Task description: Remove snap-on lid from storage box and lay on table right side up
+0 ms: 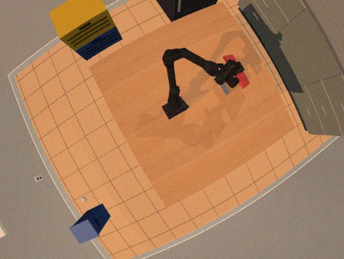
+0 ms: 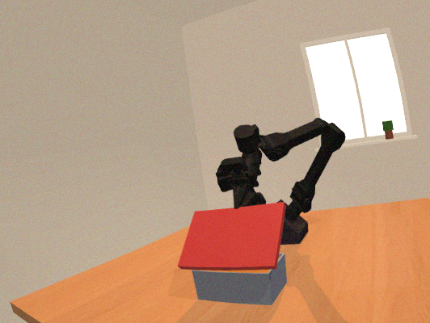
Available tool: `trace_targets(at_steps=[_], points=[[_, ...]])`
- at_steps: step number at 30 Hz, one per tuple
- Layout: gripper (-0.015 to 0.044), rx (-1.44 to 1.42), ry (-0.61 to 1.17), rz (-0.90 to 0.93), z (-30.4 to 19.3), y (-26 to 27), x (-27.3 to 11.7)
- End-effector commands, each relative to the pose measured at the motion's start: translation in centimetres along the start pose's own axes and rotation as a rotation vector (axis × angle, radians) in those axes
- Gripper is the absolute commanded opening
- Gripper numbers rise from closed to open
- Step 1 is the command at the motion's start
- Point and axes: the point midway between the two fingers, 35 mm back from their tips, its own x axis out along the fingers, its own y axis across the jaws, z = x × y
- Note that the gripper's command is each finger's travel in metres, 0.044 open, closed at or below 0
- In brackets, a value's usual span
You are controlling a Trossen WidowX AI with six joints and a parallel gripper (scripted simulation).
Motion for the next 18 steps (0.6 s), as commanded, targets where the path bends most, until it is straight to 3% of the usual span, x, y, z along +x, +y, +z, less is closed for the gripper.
trace_targets(at_steps=[1,18], points=[[0.0,-0.01,-0.003,0.015,0.1,0.9,-0.7],[0.0,-0.009,-0.003,0.014,-1.5,0.7,-0.9]])
